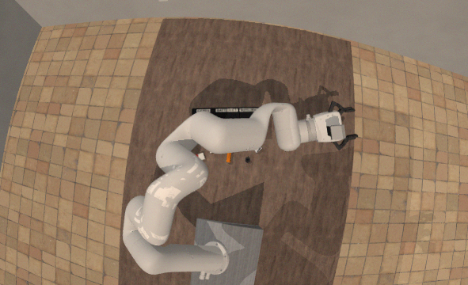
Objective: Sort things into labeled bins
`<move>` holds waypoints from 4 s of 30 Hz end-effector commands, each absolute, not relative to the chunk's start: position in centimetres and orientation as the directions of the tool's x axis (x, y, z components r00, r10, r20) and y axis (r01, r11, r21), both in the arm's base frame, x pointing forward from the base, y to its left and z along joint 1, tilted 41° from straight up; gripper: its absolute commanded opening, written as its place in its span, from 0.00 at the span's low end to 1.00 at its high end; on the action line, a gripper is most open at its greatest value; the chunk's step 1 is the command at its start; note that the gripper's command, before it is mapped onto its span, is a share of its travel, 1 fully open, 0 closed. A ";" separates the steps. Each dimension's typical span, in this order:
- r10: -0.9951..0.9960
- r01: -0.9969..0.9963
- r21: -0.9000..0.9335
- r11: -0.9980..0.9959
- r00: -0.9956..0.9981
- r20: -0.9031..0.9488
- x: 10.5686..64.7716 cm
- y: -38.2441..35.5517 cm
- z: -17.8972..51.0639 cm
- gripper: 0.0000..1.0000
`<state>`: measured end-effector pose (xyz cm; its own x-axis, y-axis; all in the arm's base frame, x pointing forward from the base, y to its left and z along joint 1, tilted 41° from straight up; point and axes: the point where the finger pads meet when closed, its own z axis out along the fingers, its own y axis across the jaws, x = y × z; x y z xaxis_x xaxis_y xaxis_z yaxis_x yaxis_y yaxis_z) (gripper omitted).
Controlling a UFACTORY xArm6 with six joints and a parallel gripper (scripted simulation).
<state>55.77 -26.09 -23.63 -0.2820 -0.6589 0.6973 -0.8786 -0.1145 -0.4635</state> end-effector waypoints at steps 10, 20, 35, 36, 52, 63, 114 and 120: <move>-0.657 -0.877 -0.467 -0.114 -0.286 0.697 55.9 -26.2 -23.4 1.00; -0.657 -0.877 -0.467 -0.114 -0.286 0.697 56.2 -27.9 -21.5 0.07; -0.622 -0.821 -0.564 0.083 -0.485 0.615 55.1 -29.6 -18.7 0.07; -0.615 -0.814 -0.572 0.101 -0.503 0.608 55.1 -29.6 -18.7 0.07; -0.468 -0.640 -0.673 0.371 -0.755 0.459 52.8 -30.3 -16.2 0.07; -0.293 -0.444 -0.719 0.534 -0.895 0.336 50.4 -30.4 -14.2 0.07; 0.681 0.571 -0.620 0.538 -0.728 -0.079 41.5 -25.0 -8.3 0.07; 0.774 0.664 -0.590 0.460 -0.626 -0.101 40.7 -23.9 -7.7 0.07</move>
<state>41.47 -24.86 -8.45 -0.7256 0.6839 -0.0767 0.5709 0.5360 -0.6219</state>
